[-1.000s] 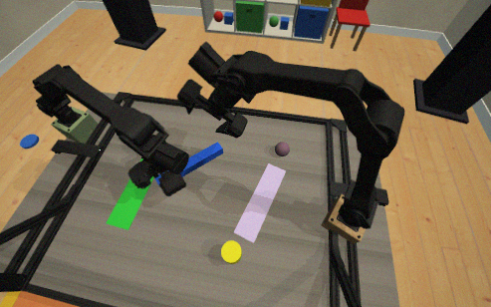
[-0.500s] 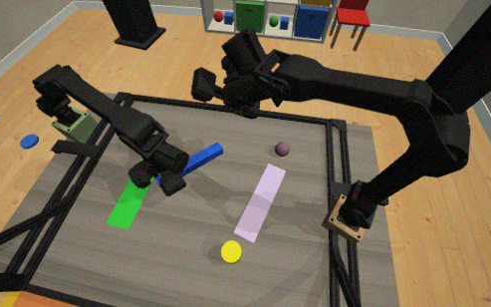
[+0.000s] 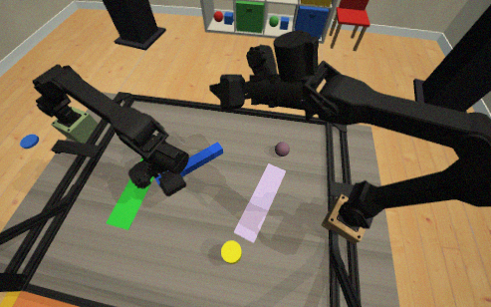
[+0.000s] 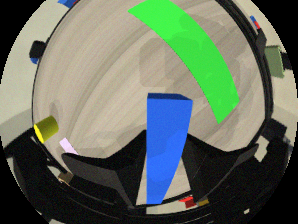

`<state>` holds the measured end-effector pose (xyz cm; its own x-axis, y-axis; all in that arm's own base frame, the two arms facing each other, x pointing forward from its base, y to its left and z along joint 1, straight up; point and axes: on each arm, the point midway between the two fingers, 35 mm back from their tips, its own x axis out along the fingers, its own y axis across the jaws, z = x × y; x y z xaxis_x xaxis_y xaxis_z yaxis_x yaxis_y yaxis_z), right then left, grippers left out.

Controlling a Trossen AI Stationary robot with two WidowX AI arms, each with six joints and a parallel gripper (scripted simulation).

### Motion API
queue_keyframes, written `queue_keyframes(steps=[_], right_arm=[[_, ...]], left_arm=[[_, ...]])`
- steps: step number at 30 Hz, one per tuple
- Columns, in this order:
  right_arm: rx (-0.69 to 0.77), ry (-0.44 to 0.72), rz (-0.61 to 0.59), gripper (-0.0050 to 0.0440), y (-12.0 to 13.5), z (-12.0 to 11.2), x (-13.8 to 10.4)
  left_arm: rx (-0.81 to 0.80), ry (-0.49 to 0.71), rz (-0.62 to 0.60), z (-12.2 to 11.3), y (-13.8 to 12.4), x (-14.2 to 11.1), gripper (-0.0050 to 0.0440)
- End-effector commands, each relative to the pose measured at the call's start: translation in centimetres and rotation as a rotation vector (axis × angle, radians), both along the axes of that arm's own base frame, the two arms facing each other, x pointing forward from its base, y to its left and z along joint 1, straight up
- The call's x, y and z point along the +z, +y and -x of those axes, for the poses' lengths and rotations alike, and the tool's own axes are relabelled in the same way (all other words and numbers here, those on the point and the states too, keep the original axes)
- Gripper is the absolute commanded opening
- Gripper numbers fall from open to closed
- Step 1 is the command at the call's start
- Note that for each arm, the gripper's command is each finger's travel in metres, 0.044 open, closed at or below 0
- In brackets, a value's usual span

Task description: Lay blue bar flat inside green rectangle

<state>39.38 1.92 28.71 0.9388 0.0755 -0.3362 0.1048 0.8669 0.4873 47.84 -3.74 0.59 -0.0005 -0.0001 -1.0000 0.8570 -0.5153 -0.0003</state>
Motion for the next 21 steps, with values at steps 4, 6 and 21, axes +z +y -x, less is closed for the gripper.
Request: queue_keyframes(steps=[4, 6, 21], right_arm=[[0.021, -0.165, 0.207, 0.044, -0.9, 3.1, 1.6], [0.023, -0.191, 0.24, 0.044, -1.0, 3.5, 1.8], [0.003, -0.404, 0.526, 0.044, -1.9, 7.8, 3.6]], left_arm=[[-0.003, 0.0, 0.0, 0.0, 0.0, 0.0, 0.0], [-0.003, 0.0, 0.0, 0.0, 0.0, 0.0, 0.0], [-0.003, 0.0, 0.0, 0.0, 0.0, 0.0, 0.0]])
